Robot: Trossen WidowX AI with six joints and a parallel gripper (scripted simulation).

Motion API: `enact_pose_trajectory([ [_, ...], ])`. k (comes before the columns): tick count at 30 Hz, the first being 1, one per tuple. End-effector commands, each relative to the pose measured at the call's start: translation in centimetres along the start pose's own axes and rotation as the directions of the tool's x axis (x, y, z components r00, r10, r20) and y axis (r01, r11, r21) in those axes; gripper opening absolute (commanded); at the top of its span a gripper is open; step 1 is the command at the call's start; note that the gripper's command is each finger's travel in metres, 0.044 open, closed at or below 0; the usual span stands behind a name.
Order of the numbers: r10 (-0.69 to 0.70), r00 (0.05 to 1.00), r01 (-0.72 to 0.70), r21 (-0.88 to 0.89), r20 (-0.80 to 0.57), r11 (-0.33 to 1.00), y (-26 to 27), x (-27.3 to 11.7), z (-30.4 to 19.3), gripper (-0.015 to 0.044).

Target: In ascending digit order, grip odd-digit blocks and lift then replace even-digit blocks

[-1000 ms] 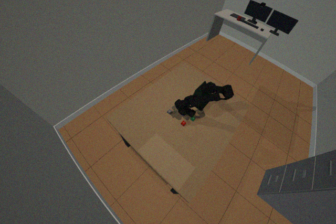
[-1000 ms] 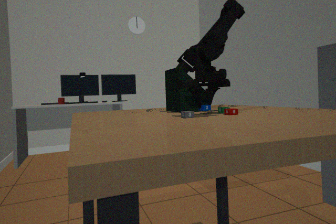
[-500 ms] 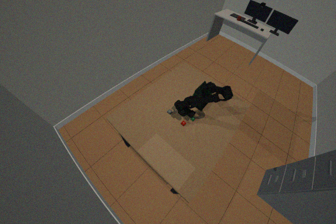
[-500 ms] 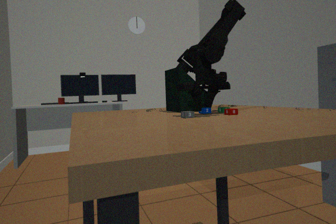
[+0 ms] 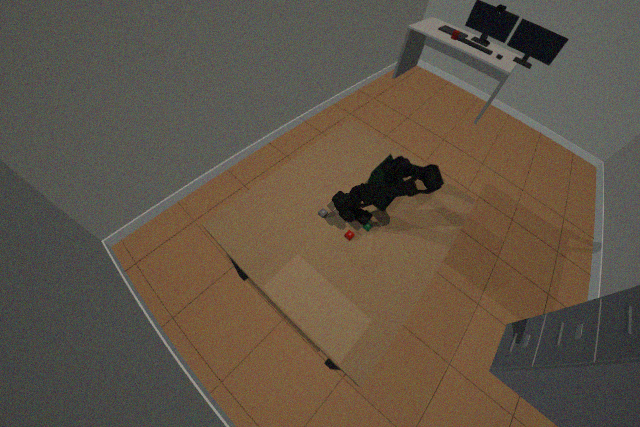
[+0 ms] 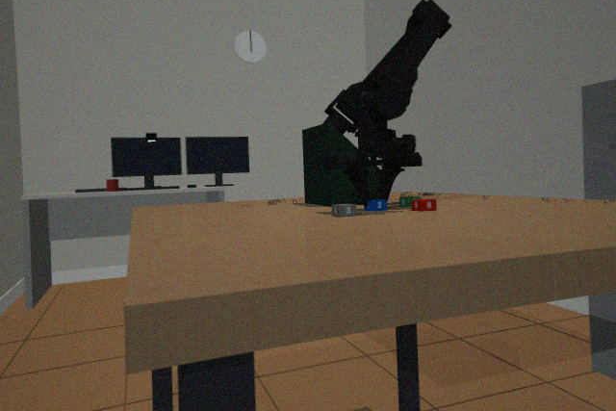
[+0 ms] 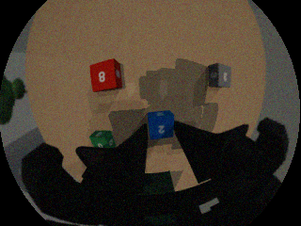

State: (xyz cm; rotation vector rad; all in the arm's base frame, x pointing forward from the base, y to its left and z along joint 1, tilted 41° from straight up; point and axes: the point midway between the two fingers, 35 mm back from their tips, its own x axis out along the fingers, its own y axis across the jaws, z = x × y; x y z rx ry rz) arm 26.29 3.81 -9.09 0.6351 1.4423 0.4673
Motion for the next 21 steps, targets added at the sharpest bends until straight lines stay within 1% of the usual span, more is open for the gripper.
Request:
enact_pose_trajectory([
  [1, 0.001, 1.0, -0.001, 0.006, 0.0, 1.0, 0.0, 0.0, 0.0, 0.0278],
  [5, 0.001, 1.0, -0.001, 0.006, 0.0, 1.0, 0.0, 0.0, 0.0, 0.0383],
  [6, 0.001, 1.0, -0.001, 0.006, 0.0, 1.0, 0.0, 0.0, 0.0, 0.04],
  [10, 0.001, 1.0, -0.001, 0.006, 0.001, 1.0, 0.0, -0.3, 0.0, 0.04],
  [13, -0.001, 1.0, 0.001, 0.006, 0.001, 1.0, 0.0, -3.3, 0.0, 0.04],
  [17, 0.0, 1.0, 0.0, 0.006, 0.001, 1.0, 0.0, -3.6, 0.0, 0.04],
  [19, -0.003, 1.0, 0.003, 0.006, 0.001, 1.0, -0.1, -4.6, 0.2, 0.0348],
  [21, -0.006, 1.0, 0.006, 0.007, 0.002, 1.0, -0.2, -7.6, 0.4, 0.0295],
])
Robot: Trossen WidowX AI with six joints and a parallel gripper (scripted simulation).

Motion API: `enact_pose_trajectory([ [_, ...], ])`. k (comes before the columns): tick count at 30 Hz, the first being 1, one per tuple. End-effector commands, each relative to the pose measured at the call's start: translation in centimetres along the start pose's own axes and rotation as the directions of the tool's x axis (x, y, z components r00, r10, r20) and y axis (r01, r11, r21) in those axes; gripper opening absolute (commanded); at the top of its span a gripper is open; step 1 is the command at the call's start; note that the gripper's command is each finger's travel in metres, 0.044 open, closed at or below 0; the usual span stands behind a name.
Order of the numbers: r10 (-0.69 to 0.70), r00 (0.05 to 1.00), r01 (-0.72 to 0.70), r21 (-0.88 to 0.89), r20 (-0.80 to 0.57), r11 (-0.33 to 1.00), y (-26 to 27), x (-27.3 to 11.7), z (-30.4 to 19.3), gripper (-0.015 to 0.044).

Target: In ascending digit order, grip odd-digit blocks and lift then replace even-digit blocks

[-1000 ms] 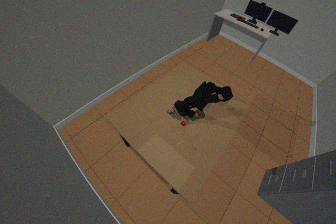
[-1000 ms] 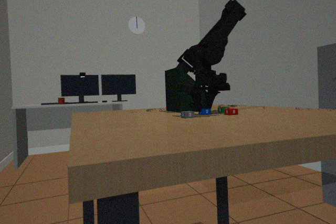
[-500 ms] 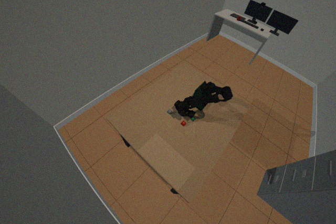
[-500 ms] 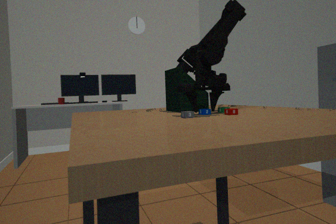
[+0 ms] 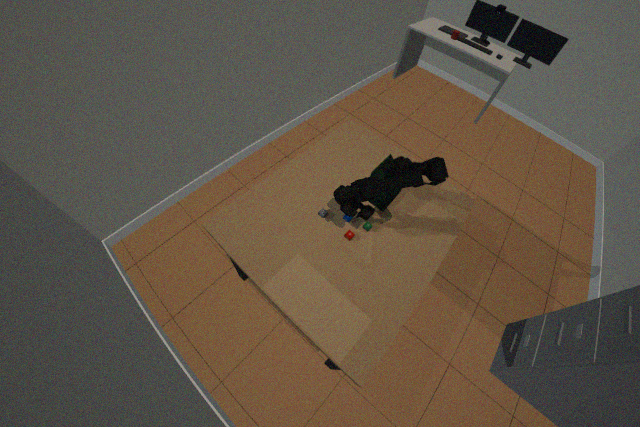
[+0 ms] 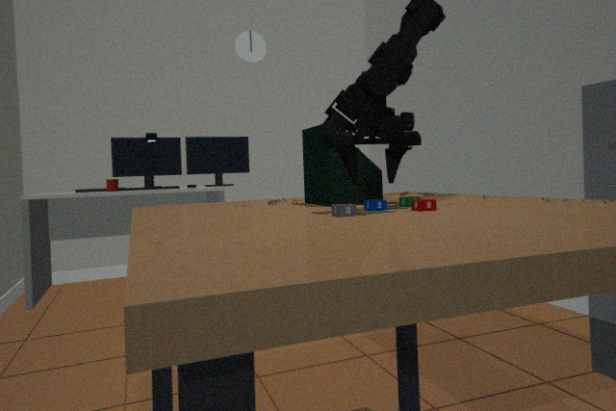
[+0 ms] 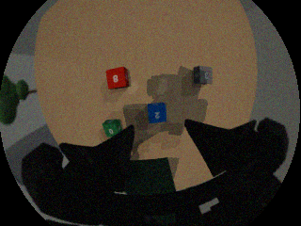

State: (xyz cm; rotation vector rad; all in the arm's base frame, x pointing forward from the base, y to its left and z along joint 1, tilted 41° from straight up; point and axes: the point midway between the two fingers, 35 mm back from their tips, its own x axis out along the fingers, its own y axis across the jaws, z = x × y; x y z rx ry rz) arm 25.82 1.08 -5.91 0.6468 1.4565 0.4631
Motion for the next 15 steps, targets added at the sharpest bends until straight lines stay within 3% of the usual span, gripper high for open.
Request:
enact_pose_trajectory([
  [1, -0.008, 1.0, 0.008, -0.008, 0.012, 1.0, -0.2, -5.1, 0.4, 0.0269],
  [3, -0.006, 1.0, 0.006, -0.008, 0.012, 1.0, -0.1, -7.2, 0.1, 0.0216],
  [7, -0.006, 1.0, 0.006, -0.008, 0.012, 1.0, 0.0, -7.5, 0.1, 0.012],
  [15, -0.006, 1.0, 0.006, -0.008, 0.012, 1.0, 0.0, -7.5, 0.1, 0.012],
])
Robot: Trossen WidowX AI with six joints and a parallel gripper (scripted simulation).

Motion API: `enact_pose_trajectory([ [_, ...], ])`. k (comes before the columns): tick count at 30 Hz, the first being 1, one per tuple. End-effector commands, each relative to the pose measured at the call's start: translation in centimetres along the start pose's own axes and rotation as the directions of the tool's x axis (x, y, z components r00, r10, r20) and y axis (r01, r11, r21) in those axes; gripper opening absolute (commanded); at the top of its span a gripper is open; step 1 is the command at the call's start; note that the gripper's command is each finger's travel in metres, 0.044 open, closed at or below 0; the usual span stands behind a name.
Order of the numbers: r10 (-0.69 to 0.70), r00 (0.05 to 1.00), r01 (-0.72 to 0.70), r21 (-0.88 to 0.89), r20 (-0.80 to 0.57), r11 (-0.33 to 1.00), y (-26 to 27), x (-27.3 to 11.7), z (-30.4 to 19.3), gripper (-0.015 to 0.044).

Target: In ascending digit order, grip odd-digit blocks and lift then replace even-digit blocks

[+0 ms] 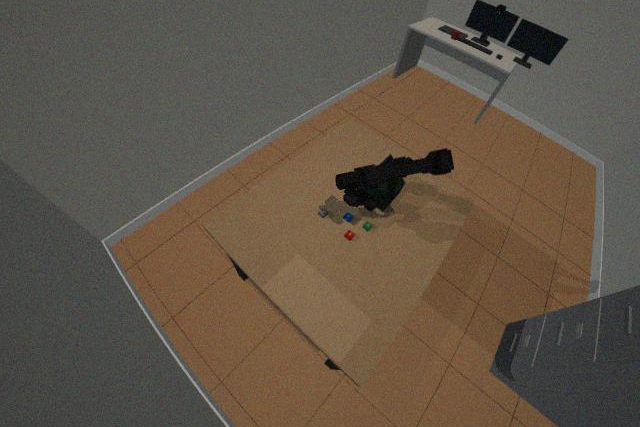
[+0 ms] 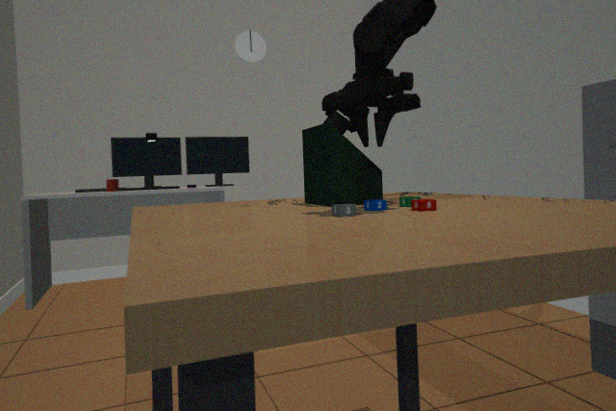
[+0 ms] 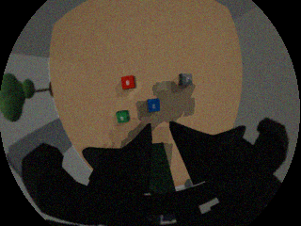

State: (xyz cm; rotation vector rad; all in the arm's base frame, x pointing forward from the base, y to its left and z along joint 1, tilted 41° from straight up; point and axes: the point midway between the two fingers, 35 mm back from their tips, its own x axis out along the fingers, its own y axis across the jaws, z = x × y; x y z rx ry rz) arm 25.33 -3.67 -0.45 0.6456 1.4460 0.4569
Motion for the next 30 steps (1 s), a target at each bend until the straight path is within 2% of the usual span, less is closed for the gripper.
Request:
enact_pose_trajectory([
  [1, -0.003, 1.0, 0.003, -0.008, 0.0, 1.0, 0.0, -0.3, 0.0, 0.012],
  [6, -0.004, 1.0, 0.004, -0.008, 0.001, 1.0, -1.1, -0.5, 1.3, 0.012],
  [15, -0.008, 1.0, 0.008, -0.011, 0.004, 1.0, -9.4, -0.5, 7.7, 0.012],
  [21, -0.008, 1.0, 0.008, -0.011, 0.004, 1.0, -10.1, -0.5, 8.0, 0.012],
  [23, -0.008, 1.0, 0.008, -0.011, 0.005, 1.0, -10.2, 0.9, 8.2, 0.0172],
  [27, -0.005, 1.0, 0.005, -0.011, 0.005, 1.0, -10.1, 7.4, 8.1, 0.0278],
  [30, -0.005, 1.0, 0.005, -0.011, 0.005, 1.0, -10.1, 7.7, 8.1, 0.0356],
])
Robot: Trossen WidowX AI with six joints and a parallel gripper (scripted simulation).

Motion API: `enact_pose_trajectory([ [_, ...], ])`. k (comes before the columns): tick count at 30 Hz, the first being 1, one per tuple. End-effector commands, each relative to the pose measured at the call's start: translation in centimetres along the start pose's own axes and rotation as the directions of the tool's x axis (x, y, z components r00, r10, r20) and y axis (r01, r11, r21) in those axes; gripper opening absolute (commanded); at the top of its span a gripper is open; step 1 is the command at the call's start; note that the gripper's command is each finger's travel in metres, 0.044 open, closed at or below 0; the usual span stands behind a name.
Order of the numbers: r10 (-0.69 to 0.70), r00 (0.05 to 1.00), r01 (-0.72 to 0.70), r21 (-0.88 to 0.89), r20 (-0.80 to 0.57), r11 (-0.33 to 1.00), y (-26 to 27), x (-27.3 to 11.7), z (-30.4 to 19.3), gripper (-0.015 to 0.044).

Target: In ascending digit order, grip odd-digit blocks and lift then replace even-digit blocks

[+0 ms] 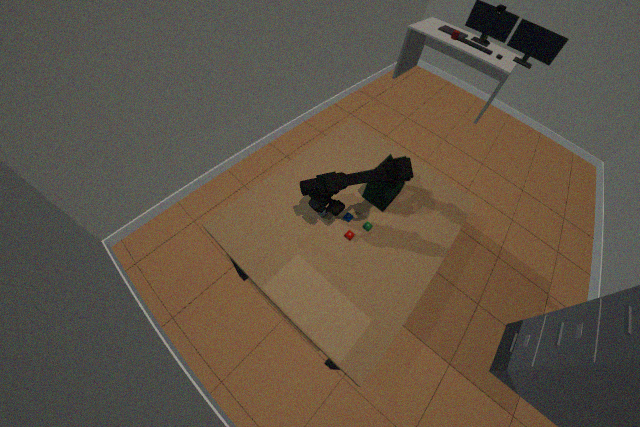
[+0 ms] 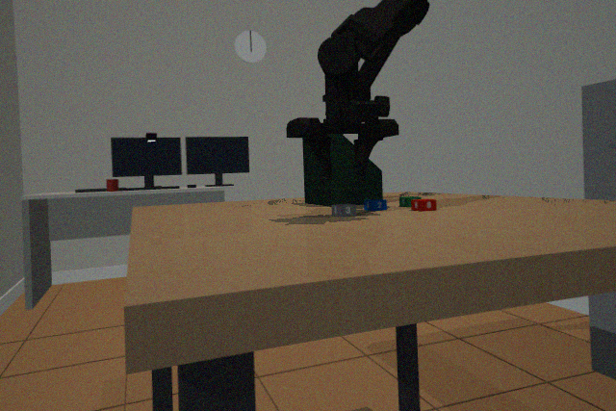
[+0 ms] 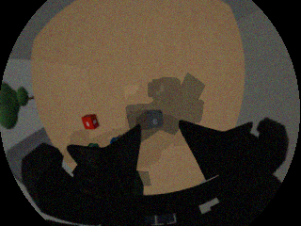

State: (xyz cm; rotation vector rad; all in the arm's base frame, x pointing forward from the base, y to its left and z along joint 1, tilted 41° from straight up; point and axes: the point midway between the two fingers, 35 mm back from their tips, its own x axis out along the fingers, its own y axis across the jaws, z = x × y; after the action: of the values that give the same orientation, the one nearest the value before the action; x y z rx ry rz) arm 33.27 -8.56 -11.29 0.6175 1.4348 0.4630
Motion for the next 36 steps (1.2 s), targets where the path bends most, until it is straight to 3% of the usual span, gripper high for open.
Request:
enact_pose_trajectory([
  [1, 0.007, 1.0, -0.007, 0.014, -0.002, 1.0, 0.0, 1.9, -0.4, 0.0383],
  [28, 0.008, 1.0, -0.008, 0.014, -0.002, 1.0, 0.0, 5.6, -0.4, 0.04],
  [36, 0.008, 1.0, -0.008, 0.014, -0.002, 1.0, 0.0, 5.6, -0.4, 0.019],
])
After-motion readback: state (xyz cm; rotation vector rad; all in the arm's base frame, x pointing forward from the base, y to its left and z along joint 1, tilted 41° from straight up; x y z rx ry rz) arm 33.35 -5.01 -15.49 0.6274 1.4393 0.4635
